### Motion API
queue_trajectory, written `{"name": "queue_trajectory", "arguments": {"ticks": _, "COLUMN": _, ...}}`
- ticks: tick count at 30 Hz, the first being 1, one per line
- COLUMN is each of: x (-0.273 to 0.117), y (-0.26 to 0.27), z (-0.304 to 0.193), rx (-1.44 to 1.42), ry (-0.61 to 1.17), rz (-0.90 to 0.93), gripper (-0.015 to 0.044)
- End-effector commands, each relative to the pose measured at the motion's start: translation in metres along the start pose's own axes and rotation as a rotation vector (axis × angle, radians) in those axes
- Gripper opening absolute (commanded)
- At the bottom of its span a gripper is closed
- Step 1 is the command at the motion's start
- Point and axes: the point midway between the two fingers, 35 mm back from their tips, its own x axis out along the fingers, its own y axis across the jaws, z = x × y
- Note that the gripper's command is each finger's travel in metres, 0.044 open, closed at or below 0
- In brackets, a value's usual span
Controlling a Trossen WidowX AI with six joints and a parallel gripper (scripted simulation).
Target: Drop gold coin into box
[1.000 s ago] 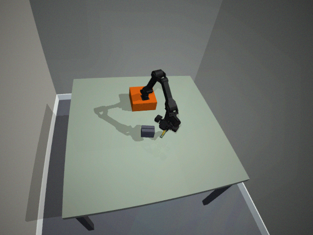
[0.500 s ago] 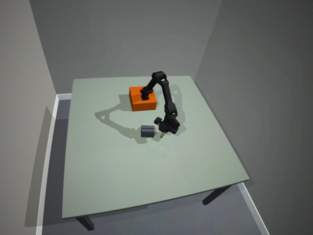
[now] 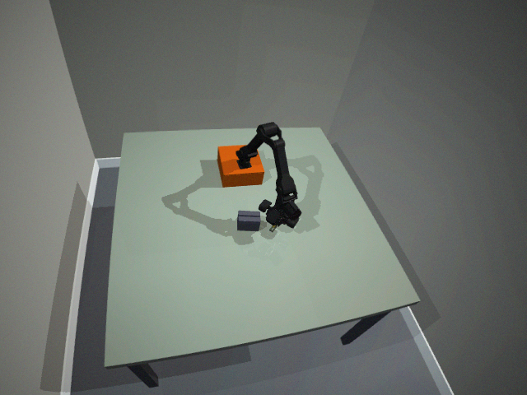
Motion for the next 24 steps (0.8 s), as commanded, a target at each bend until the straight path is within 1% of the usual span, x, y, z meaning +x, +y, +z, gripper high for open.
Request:
{"name": "queue_trajectory", "arguments": {"ticks": 1, "x": 0.002, "y": 0.0, "z": -0.001, "rx": -0.004, "ry": 0.004, "rz": 0.003, "gripper": 0.0108}}
{"name": "queue_trajectory", "arguments": {"ticks": 5, "x": 0.002, "y": 0.0, "z": -0.001, "rx": -0.004, "ry": 0.004, "rz": 0.003, "gripper": 0.0003}}
{"name": "queue_trajectory", "arguments": {"ticks": 15, "x": 0.0, "y": 0.0, "z": -0.001, "rx": -0.004, "ry": 0.004, "rz": 0.003, "gripper": 0.0}}
{"name": "queue_trajectory", "arguments": {"ticks": 24, "x": -0.022, "y": 0.002, "z": 0.001, "rx": -0.004, "ry": 0.003, "rz": 0.003, "gripper": 0.0}}
